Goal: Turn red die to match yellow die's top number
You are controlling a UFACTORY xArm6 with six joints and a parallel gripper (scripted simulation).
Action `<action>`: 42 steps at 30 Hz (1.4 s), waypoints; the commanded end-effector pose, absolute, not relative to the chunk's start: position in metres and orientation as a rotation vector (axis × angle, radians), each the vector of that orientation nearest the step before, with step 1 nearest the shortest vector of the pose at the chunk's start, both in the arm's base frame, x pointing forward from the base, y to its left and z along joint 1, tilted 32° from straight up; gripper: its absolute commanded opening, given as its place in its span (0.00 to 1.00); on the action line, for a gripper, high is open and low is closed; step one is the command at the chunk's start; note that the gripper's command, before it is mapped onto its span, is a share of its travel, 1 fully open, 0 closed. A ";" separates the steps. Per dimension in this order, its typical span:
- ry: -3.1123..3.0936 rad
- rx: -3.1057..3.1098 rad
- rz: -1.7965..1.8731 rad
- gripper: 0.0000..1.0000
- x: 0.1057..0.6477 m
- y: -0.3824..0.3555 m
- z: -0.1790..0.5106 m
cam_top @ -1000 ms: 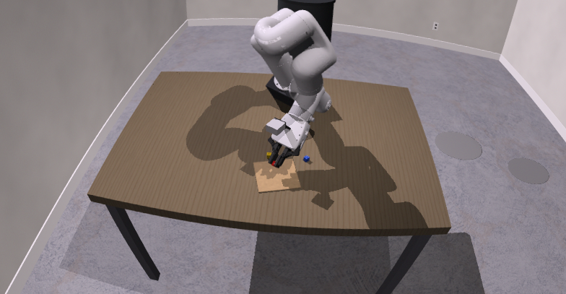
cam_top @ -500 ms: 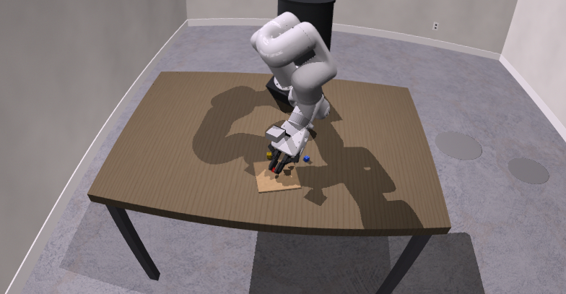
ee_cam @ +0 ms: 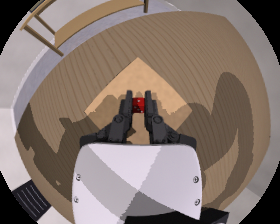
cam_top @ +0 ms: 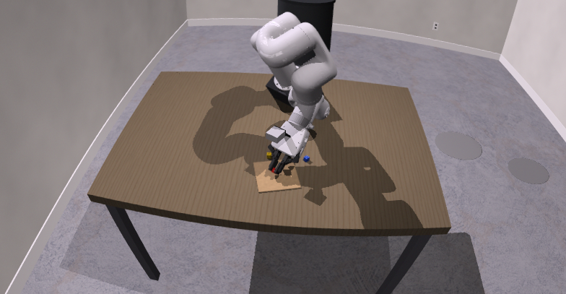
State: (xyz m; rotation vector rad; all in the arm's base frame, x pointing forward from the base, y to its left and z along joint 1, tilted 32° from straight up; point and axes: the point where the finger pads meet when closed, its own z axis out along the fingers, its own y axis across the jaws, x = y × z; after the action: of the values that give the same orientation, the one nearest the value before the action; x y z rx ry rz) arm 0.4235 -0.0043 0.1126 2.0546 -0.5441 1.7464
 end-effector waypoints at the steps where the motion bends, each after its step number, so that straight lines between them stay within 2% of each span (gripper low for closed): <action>1: -0.544 2.054 1.748 0.11 0.424 -0.004 0.113; 42: -0.544 2.054 1.748 0.11 0.428 -0.007 0.105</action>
State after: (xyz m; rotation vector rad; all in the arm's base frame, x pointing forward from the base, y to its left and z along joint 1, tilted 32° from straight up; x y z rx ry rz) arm 0.4267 -0.0067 0.1061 2.0547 -0.5442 1.7462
